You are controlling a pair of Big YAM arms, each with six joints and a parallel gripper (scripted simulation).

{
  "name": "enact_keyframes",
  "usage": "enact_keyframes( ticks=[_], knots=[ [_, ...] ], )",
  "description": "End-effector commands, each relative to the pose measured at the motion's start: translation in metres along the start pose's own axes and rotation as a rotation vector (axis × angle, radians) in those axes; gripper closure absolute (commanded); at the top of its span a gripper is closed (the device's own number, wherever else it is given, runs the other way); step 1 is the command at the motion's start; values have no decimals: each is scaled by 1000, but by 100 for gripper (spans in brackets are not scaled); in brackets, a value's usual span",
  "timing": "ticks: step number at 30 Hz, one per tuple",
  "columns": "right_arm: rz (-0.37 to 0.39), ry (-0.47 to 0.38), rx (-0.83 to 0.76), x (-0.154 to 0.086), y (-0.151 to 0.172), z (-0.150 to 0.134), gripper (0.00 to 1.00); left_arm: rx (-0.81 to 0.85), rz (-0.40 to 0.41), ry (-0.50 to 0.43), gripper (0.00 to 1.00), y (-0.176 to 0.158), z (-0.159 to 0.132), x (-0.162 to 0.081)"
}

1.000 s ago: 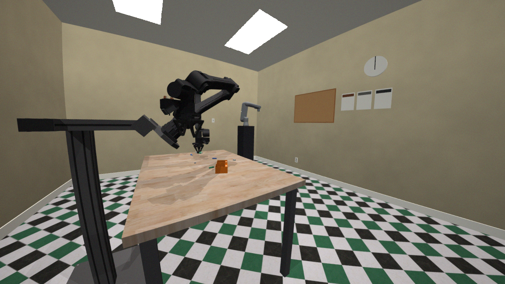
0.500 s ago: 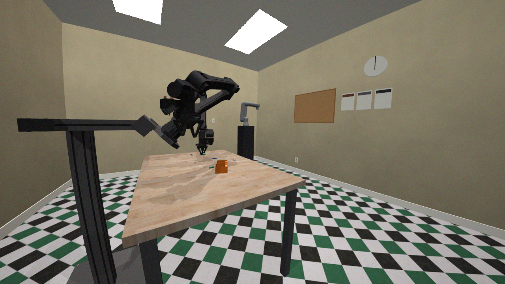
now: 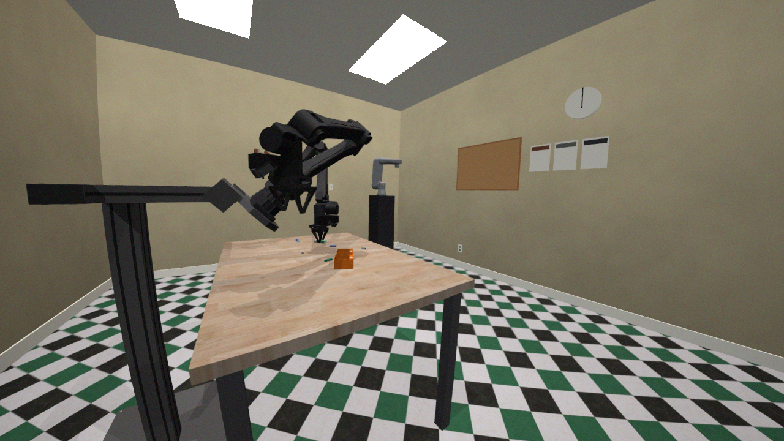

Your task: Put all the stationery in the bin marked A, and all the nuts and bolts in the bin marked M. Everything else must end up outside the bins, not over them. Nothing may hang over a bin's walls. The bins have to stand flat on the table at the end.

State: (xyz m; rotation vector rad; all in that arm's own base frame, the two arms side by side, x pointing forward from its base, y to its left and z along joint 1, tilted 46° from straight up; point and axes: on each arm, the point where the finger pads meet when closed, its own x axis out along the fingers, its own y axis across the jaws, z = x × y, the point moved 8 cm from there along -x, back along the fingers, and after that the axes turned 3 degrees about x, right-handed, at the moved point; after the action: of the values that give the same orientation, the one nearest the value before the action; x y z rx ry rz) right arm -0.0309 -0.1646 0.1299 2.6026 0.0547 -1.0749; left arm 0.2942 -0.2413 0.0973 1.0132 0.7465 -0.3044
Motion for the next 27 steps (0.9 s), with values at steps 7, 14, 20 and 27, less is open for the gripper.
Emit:
enact_keyframes(
  ticks=[7,14,20,27],
  knots=[
    [17,-14,10,-12,11,3,0,-16,-13,3,82,-32,55,1],
    [17,-14,10,-12,11,3,0,-16,-12,2,82,-46,82,0],
    [17,-14,10,-12,11,3,0,-17,-12,-1,82,-63,115,-1],
    [17,-14,10,-12,11,3,0,-25,-9,4,82,-76,146,2]
  ],
)
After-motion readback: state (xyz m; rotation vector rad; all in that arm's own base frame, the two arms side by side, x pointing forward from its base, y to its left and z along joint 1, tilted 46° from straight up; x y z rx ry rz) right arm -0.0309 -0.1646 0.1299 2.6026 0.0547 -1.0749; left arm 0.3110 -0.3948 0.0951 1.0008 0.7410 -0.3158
